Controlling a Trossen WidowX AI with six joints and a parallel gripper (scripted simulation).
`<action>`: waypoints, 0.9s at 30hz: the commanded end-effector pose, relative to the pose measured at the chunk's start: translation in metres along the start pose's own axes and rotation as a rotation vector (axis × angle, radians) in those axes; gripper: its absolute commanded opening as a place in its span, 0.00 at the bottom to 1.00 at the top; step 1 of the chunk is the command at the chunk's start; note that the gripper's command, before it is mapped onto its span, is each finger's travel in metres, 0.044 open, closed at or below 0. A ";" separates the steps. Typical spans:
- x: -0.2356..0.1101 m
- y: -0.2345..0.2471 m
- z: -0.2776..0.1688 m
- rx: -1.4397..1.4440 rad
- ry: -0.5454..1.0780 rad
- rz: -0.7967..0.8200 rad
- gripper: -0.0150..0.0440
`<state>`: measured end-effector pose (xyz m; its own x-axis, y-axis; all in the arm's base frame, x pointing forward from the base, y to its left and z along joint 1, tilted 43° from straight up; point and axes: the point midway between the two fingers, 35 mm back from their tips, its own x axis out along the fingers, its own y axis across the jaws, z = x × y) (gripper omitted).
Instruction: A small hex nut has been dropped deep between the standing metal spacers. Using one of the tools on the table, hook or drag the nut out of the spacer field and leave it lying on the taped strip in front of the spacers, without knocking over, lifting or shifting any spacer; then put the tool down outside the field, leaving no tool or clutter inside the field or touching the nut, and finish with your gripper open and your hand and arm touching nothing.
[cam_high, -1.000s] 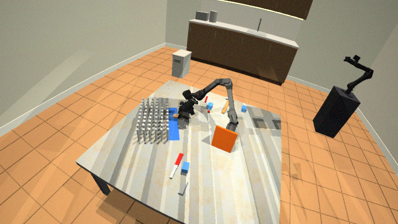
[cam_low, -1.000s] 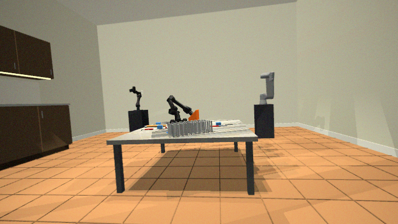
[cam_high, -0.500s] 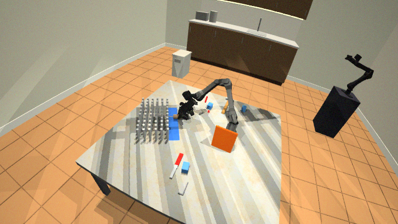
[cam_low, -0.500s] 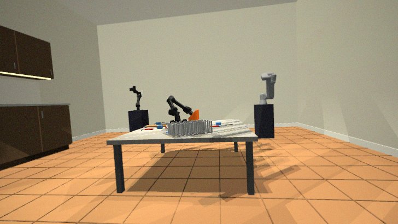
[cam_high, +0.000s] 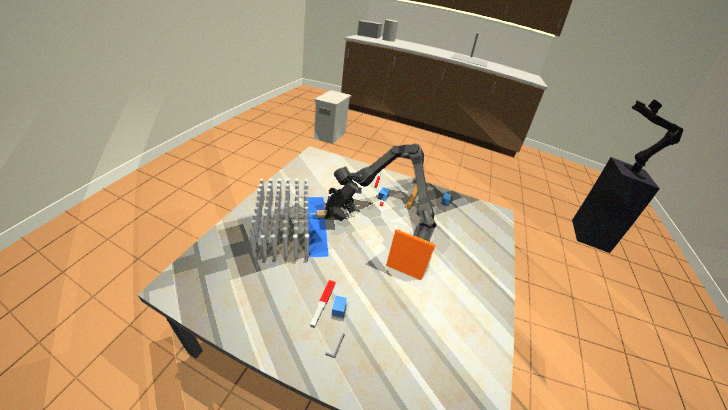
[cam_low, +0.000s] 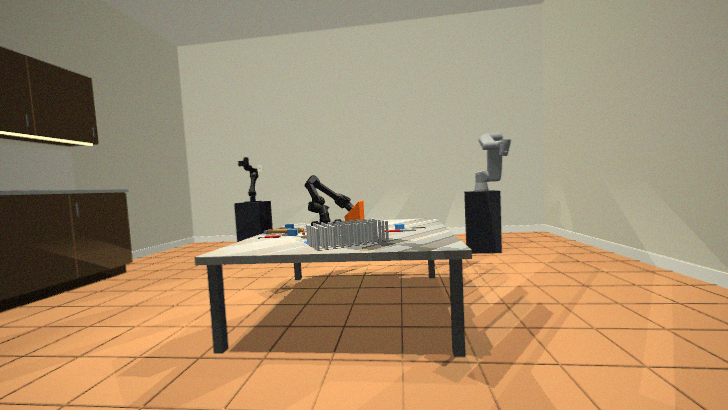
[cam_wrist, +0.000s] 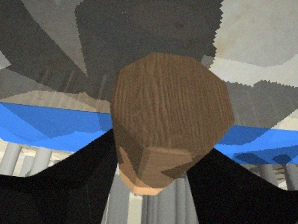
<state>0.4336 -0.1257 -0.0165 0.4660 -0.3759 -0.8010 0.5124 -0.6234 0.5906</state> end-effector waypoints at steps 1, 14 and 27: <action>-0.001 -0.002 0.001 -0.004 0.009 -0.005 0.25; -0.006 -0.002 0.009 -0.004 0.008 -0.005 0.25; -0.010 -0.002 0.017 -0.005 0.008 -0.006 0.25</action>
<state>0.4182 -0.1332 -0.0117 0.4659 -0.3742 -0.8018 0.5137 -0.6234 0.5894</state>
